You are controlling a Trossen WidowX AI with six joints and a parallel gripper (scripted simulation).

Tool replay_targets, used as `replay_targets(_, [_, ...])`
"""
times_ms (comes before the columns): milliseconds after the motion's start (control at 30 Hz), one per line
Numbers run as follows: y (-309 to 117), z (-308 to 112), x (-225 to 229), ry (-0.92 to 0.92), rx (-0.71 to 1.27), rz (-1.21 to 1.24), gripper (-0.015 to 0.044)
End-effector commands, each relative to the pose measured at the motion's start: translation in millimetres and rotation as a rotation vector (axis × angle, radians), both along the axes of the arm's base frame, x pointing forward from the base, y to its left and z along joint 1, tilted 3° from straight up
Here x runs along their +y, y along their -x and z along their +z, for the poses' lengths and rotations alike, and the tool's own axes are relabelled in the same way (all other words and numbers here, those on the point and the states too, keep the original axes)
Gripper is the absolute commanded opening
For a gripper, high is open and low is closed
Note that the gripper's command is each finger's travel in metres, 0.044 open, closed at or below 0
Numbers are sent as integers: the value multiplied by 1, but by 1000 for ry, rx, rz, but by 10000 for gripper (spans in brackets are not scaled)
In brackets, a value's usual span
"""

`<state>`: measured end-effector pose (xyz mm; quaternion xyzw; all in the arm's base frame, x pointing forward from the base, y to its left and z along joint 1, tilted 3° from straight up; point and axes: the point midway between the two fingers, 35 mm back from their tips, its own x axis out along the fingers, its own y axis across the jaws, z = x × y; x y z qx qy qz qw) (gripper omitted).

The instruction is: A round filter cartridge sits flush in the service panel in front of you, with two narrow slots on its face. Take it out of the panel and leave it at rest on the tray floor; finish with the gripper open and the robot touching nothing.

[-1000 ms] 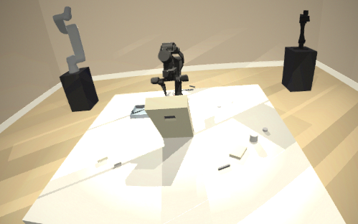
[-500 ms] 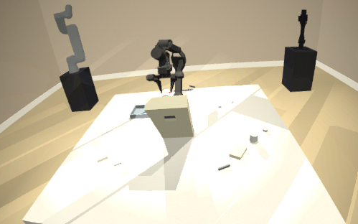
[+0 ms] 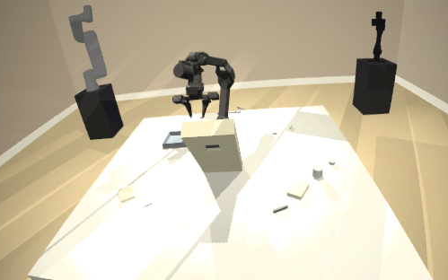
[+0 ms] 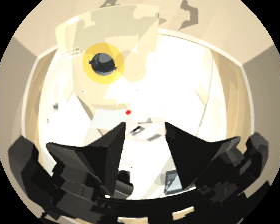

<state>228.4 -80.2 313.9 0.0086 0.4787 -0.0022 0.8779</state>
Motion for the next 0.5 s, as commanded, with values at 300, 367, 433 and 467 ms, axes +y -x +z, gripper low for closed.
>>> replay_targets(300, [10, -4, -33, -6, 1, -138, 0])
replay_targets(367, [14, -5, -41, -8, 2, -189, 0])
replay_targets(433, [18, -7, -49, -10, 4, -240, 0])
replay_targets(467, [20, -7, -54, -11, 4, -266, 0])
